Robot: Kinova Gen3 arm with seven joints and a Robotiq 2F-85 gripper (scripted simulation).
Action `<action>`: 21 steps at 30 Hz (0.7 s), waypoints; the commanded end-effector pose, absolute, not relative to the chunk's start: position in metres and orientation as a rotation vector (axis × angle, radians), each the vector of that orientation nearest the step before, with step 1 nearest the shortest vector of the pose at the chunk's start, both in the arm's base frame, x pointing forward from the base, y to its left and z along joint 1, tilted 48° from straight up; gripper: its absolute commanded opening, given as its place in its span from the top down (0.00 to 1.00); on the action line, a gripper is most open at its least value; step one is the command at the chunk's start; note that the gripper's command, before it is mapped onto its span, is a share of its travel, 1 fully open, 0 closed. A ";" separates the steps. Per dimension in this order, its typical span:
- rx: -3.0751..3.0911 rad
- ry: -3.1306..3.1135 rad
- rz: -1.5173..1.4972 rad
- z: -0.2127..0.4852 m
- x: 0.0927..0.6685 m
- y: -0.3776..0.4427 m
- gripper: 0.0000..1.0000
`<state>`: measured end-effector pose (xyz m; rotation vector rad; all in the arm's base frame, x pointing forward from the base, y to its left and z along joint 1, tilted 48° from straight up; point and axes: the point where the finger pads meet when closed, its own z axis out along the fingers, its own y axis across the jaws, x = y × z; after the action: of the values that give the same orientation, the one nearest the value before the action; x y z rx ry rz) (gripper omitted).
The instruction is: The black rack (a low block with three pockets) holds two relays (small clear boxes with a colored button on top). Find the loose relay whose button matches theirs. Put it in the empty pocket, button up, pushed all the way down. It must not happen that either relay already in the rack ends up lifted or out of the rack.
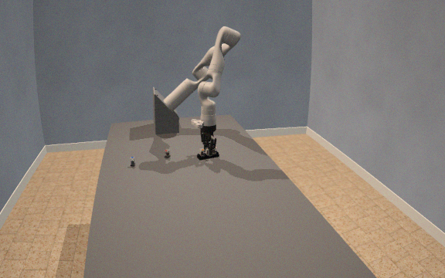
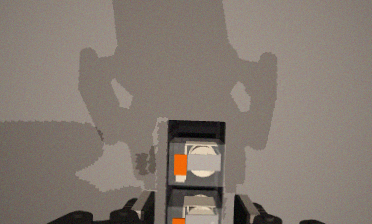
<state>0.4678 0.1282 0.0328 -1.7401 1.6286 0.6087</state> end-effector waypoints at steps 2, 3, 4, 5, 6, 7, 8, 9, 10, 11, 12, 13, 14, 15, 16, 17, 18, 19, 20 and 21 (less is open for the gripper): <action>-1.739 1.629 0.607 0.033 0.468 0.127 0.47; -1.739 1.629 0.607 0.034 0.468 0.127 0.47; -1.739 1.629 0.607 0.034 0.468 0.126 0.47; -1.739 1.629 0.607 0.035 0.468 0.126 0.47; -1.739 1.629 0.607 0.035 0.468 0.125 0.47; -1.739 1.629 0.607 0.036 0.468 0.124 0.47; -1.739 1.629 0.607 0.037 0.468 0.123 0.47; -1.739 1.629 0.607 0.039 0.467 0.121 0.47; -1.739 1.629 0.607 0.040 0.467 0.120 0.47; -1.739 1.629 0.607 0.041 0.467 0.118 0.47; -1.739 1.629 0.607 0.043 0.467 0.116 0.47; -1.739 1.629 0.607 0.045 0.466 0.115 0.47; -1.739 1.629 0.607 0.045 0.466 0.115 0.47; -1.739 1.629 0.607 0.045 0.466 0.115 0.47; -1.739 1.629 0.607 0.047 0.466 0.113 0.47; -1.739 1.629 0.607 0.049 0.466 0.110 0.47; -1.739 1.629 0.607 0.051 0.465 0.108 0.47; -1.739 1.629 0.607 0.053 0.465 0.106 0.47; -1.739 1.629 0.607 0.055 0.465 0.103 0.47; -1.739 1.629 0.607 0.057 0.464 0.101 0.47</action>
<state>0.4611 0.1094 0.0508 -1.7424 1.6254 0.6254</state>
